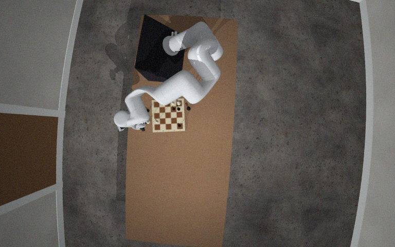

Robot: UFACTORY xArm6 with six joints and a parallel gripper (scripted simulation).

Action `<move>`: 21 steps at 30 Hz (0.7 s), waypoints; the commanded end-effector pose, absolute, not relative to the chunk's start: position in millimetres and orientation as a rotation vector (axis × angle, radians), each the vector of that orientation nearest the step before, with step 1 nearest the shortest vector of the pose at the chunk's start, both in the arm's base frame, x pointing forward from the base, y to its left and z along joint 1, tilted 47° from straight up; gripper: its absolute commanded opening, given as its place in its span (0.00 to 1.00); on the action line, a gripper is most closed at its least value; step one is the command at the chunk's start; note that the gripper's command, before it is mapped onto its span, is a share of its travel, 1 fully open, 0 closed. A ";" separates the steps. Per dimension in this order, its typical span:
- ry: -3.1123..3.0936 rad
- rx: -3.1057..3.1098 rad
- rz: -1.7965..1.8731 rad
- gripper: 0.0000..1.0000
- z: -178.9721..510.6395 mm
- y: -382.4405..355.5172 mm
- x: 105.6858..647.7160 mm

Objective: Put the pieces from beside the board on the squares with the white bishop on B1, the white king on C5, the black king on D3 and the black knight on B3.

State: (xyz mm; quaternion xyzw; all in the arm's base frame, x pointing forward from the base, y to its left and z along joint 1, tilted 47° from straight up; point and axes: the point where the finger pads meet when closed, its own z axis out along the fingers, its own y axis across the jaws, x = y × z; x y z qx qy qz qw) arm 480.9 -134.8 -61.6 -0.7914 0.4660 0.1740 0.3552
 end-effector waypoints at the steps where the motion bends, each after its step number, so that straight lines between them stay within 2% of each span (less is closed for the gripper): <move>1: 1.205 -2.046 0.445 0.42 -60.5 -136.5 482.0; 21: 1.205 -2.045 0.445 0.42 -63.2 -133.7 482.4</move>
